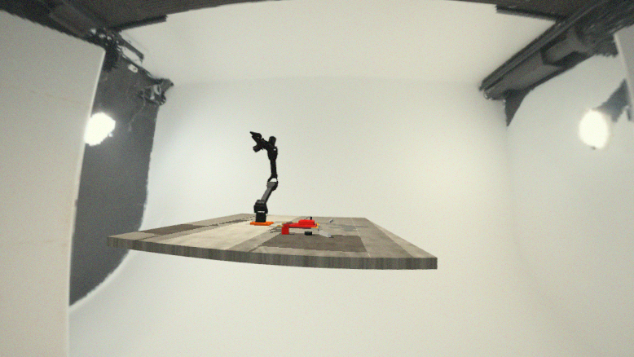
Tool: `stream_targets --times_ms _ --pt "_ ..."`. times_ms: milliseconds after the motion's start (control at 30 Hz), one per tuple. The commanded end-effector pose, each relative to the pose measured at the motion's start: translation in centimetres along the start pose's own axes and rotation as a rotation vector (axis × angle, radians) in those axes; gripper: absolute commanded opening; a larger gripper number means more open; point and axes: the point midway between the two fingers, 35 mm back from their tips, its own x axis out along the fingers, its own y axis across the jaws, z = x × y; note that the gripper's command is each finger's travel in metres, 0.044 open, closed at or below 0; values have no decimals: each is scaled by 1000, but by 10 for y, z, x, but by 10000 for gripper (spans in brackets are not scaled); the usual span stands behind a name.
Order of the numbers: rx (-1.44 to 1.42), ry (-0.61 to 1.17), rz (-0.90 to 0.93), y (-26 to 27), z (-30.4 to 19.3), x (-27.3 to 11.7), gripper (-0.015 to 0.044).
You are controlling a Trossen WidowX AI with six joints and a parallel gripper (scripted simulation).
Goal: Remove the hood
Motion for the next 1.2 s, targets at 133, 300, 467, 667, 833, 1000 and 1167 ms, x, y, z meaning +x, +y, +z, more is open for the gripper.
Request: stream_targets --times_ms 133,300,467,667,833,1000,1167 --pt "-316 66 -254 -74 -10 40 440" --pt "-520 153 -410 -126 -19 54 440" --pt "-712 271 -556 -180 -29 57 440" --pt "-914 442 -695 -239 -41 48 440" --pt "-1053 594 -778 -282 -50 33 440" --pt "-1177 749 -849 -320 -56 12 440" --pt "-1295 911 -910 -354 -58 -11 440"
